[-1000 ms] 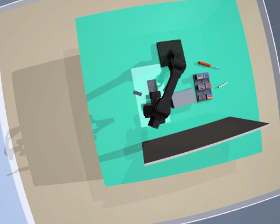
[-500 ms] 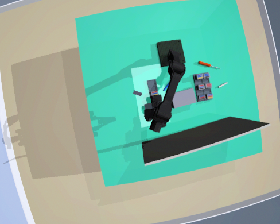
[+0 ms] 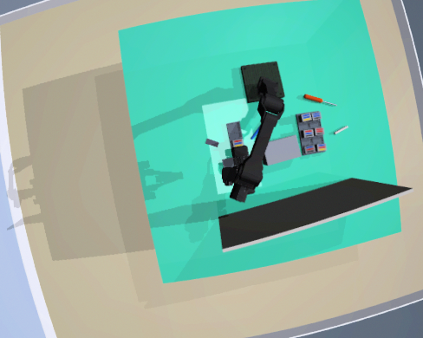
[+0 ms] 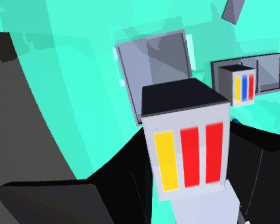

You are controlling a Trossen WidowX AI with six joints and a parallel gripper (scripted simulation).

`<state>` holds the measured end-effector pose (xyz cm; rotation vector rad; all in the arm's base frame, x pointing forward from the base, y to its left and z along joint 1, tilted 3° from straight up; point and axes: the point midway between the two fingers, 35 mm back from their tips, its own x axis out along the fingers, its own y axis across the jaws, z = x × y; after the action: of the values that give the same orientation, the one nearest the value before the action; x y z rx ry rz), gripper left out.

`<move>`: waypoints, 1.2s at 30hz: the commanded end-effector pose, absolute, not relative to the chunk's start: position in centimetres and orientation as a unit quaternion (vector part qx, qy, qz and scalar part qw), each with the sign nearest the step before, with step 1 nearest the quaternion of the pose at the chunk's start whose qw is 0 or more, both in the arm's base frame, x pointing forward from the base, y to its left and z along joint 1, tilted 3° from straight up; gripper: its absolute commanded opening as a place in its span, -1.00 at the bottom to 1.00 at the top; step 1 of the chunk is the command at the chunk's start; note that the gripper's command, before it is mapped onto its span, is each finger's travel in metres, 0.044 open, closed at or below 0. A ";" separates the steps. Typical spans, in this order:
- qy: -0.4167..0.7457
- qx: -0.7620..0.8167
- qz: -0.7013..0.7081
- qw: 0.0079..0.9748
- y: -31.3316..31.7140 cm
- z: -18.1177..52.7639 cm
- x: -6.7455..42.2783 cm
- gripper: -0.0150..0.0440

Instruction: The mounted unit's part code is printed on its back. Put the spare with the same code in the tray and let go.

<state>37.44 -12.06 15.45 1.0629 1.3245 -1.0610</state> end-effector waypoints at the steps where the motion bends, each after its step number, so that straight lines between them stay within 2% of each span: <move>1: 0.556 0.449 -0.446 0.538 -12.0 15.2 37.5 -0.49; 36: 0.556 0.449 -0.446 0.539 -12.1 12.8 37.9 -0.49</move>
<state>37.83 -12.14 12.99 1.0629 1.3241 -1.0608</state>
